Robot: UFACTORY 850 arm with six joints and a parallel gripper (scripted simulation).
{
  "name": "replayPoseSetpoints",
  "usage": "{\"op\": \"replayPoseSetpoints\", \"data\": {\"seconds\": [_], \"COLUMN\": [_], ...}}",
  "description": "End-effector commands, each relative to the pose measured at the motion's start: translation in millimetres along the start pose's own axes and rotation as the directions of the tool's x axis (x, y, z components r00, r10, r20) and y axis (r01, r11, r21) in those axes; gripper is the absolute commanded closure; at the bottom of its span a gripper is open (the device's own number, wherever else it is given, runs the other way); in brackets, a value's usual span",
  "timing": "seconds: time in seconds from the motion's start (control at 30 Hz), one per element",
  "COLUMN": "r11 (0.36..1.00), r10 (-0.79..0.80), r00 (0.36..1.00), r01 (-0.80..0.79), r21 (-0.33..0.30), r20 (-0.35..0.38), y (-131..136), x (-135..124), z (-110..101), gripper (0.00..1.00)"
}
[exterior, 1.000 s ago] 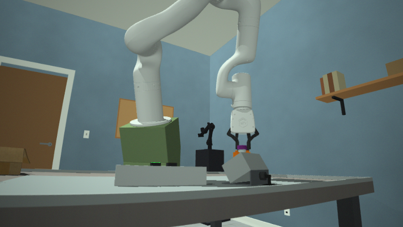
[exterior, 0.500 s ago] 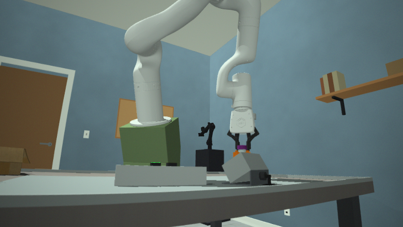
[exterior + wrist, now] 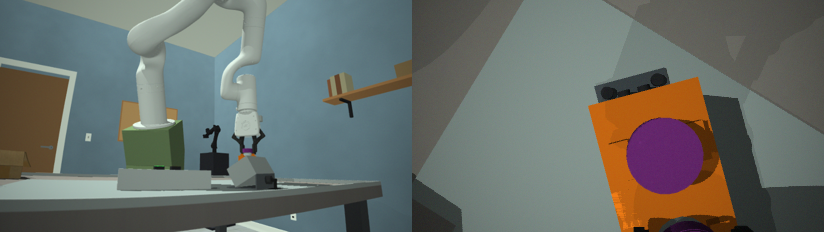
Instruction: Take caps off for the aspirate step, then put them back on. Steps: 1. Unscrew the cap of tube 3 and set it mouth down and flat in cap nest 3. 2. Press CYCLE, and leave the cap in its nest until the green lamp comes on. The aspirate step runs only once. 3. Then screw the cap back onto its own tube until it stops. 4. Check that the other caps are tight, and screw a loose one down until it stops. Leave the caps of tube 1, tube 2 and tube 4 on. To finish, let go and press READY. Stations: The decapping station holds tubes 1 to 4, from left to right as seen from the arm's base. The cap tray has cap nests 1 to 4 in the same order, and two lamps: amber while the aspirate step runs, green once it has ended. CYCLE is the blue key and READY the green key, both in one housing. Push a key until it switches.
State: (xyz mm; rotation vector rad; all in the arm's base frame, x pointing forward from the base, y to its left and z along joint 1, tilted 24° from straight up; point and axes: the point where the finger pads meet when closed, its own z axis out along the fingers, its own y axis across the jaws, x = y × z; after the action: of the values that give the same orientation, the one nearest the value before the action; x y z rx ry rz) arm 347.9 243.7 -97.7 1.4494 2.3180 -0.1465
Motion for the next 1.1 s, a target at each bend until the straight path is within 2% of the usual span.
{"op": "replayPoseSetpoints", "data": {"seconds": [0.0,0.13,0.57,0.77,0.87,1.07], "r11": [1.0,1.0,1.0,1.0,0.969,0.915], "r10": [0.001,0.001,0.001,0.001,-0.247,-0.404], "r00": [1.0,1.0,1.0,1.0,0.969,0.915], "r01": [-0.001,-0.001,-0.001,-0.001,0.247,0.404], "r21": [-0.003,-0.003,-0.003,-0.003,-0.003,-0.003], "r20": [-0.001,-0.001,-0.001,-0.001,0.0,0.0], "y": [0.7,0.6,0.6,0.6,6.6,10.6], "x": [0.3,0.3,0.3,0.3,-24.0,-40.2], "z": [-0.4,-6.4,-45.4,-45.9,-45.9,-45.8], "gripper": [0.54,0.54,0.54,0.54,0.54,0.54]}}
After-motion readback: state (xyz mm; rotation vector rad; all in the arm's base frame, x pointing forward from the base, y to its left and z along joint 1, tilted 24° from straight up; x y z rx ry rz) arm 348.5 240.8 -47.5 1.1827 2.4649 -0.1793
